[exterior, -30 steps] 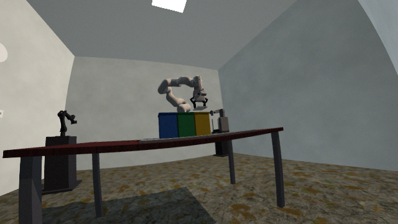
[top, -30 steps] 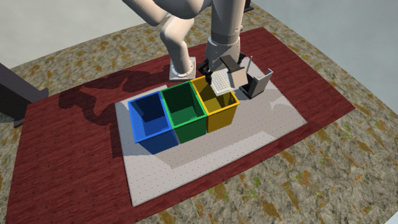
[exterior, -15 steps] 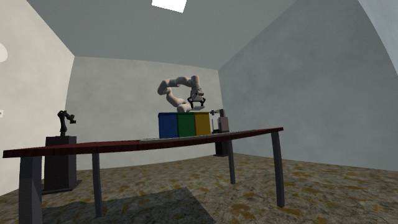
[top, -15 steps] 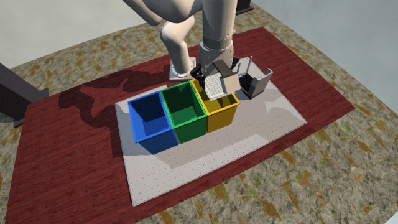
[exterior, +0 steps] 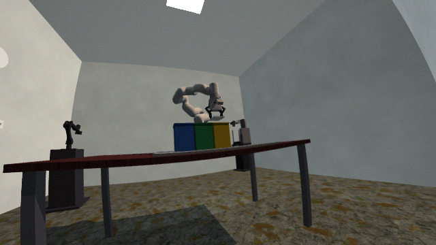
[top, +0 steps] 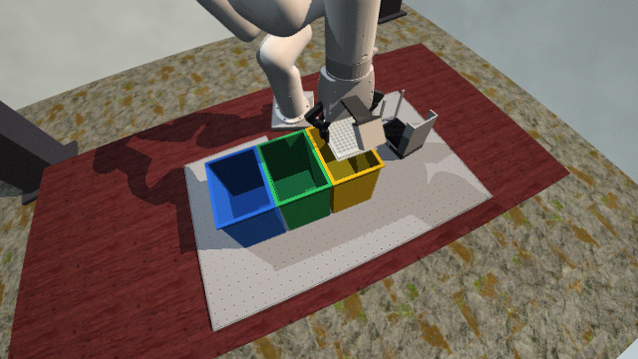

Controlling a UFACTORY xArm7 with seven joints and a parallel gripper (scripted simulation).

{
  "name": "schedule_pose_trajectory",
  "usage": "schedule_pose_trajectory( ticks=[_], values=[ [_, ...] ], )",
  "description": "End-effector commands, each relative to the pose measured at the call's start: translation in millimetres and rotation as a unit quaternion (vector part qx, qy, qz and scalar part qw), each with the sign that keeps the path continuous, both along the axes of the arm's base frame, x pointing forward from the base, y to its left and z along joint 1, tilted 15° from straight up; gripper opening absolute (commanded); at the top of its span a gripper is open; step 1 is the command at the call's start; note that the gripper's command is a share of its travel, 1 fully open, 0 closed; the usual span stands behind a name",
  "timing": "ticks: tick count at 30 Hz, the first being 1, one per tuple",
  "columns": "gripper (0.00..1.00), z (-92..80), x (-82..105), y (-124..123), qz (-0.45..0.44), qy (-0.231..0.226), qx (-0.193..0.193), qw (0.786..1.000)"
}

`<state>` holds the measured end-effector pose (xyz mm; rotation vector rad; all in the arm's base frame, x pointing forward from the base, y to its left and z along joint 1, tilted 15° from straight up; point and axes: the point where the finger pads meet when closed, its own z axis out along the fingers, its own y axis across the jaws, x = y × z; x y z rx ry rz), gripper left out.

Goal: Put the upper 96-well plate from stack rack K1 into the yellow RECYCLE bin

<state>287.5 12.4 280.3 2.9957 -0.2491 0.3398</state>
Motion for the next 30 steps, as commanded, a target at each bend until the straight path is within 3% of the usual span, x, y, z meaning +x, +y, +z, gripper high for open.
schedule_pose_trajectory(
  ticks=[1,13,30],
  values=[
    [0.0,1.4,0.6,0,0.0,-0.002,0.0,1.0],
    [0.0,1.4,0.6,1,0.0,-0.002,0.0,1.0],
    [0.0,-16.5,4.6,-2,0.0,-0.002,0.0,1.0]
  ],
)
